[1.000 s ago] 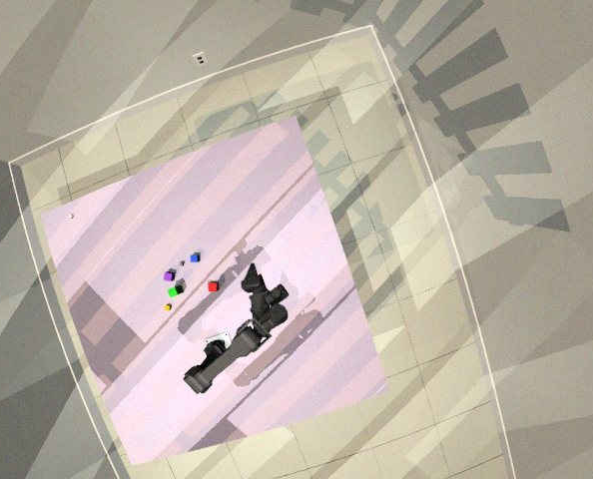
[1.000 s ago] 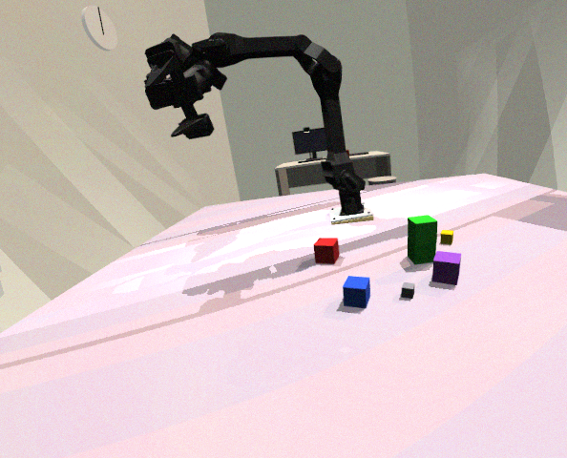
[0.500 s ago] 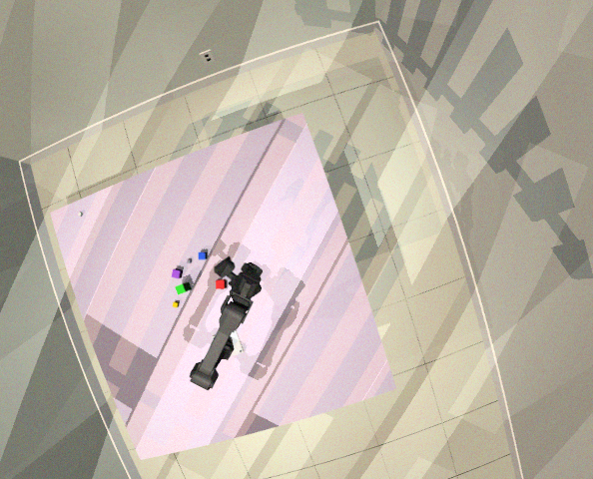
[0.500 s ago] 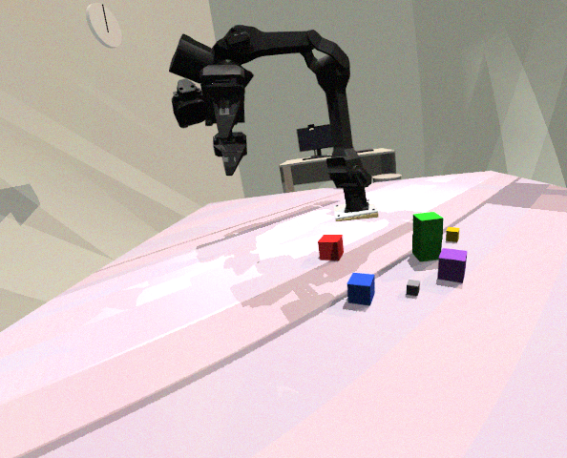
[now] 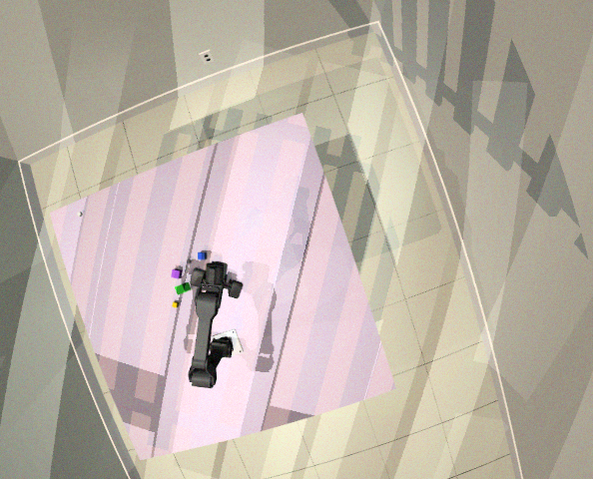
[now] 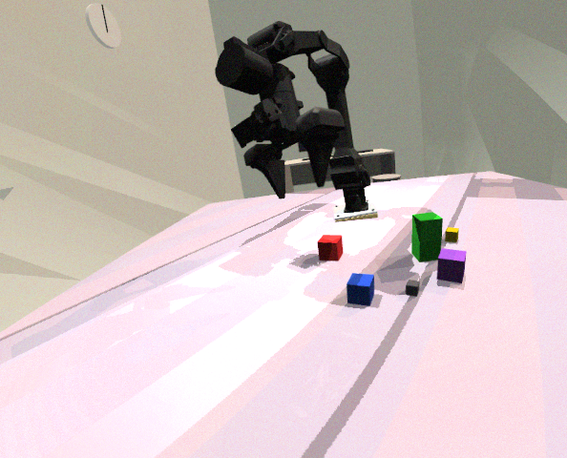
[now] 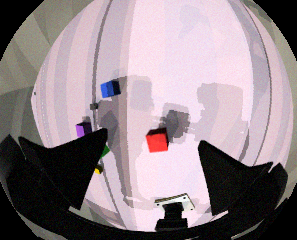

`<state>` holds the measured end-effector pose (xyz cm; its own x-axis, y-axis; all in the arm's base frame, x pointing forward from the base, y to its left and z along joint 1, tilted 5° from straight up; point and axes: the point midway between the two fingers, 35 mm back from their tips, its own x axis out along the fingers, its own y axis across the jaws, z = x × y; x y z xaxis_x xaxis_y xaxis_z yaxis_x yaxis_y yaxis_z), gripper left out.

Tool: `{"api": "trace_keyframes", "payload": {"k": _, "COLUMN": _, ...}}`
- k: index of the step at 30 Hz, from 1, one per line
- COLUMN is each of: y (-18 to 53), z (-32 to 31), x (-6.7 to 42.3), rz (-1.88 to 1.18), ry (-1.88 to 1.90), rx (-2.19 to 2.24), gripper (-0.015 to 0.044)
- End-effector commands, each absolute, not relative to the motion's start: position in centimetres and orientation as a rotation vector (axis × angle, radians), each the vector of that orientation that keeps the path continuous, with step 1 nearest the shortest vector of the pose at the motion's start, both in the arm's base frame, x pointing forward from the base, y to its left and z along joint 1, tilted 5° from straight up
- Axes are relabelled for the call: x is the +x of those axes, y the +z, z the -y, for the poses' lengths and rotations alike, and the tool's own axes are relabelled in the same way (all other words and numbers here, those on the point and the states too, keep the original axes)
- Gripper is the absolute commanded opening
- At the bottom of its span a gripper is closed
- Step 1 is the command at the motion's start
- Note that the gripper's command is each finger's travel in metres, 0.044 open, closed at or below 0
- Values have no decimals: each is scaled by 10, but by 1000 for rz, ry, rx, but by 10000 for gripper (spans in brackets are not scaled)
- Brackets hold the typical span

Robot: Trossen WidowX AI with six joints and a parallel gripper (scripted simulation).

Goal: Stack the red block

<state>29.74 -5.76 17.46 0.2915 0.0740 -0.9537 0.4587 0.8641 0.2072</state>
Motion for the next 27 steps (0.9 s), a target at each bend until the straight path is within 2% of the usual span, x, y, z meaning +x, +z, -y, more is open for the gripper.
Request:
{"api": "trace_keyframes", "payload": {"k": 1, "y": 160, "z": 43, "x": 286, "rz": -1353, "ry": -234, "rx": 350, "gripper": 440}}
{"api": "trace_keyframes", "payload": {"k": 8, "y": 141, "z": 20, "x": 266, "rz": -1485, "ry": -153, "rx": 64, "gripper": 440}}
{"api": "trace_keyframes", "payload": {"k": 16, "y": 139, "z": 21, "x": 265, "rz": -1488, "ry": -151, "rx": 56, "gripper": 440}}
{"api": "trace_keyframes", "payload": {"k": 27, "y": 90, "z": 26, "x": 268, "rz": -1488, "ry": -151, "rx": 56, "gripper": 440}}
